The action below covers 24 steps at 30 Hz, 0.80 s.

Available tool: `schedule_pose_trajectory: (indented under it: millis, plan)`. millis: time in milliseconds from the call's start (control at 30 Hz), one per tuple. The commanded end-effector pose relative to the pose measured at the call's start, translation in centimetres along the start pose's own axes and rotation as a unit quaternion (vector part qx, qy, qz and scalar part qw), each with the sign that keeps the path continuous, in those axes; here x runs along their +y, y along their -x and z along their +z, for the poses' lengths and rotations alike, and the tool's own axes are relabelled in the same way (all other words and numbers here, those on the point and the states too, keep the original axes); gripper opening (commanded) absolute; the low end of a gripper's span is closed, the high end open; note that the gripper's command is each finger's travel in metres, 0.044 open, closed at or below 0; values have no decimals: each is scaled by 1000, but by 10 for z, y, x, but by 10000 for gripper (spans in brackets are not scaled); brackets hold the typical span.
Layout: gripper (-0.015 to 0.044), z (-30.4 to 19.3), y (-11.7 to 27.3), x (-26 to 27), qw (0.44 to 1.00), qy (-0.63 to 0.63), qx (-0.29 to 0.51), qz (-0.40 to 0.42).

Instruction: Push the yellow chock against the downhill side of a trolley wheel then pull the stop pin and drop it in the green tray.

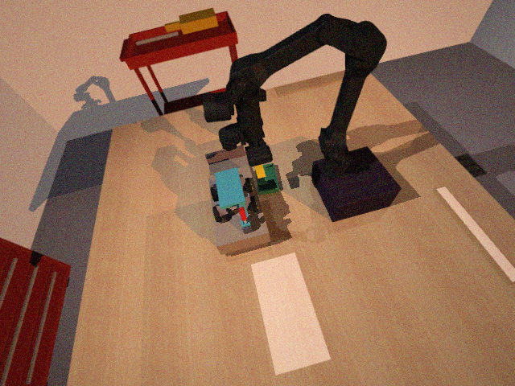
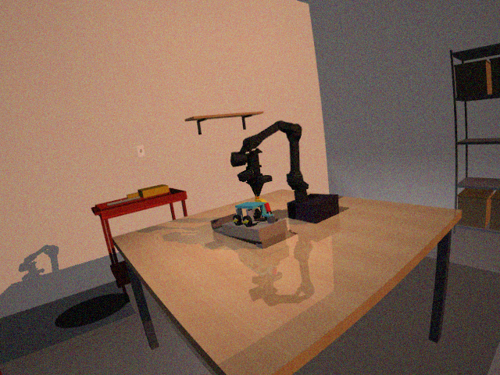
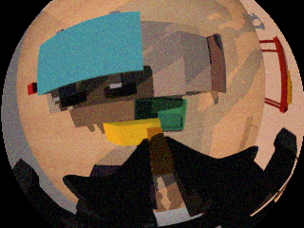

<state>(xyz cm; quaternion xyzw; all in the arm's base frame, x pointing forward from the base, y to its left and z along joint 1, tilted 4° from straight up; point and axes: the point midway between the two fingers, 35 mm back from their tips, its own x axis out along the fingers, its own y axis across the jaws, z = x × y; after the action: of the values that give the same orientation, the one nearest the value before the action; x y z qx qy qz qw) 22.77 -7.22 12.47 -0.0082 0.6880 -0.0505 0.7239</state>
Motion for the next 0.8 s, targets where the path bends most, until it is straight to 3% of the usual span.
schedule_pose_trajectory:
  millis: [0, 433, 767]
  plan:
    - [0, 4, -1, -16, 1000, 2, -1, 1]
    - [0, 14, -5, -66, 1000, 2, -2, -1]
    - [0, 14, -6, -71, 999, 2, -1, 53]
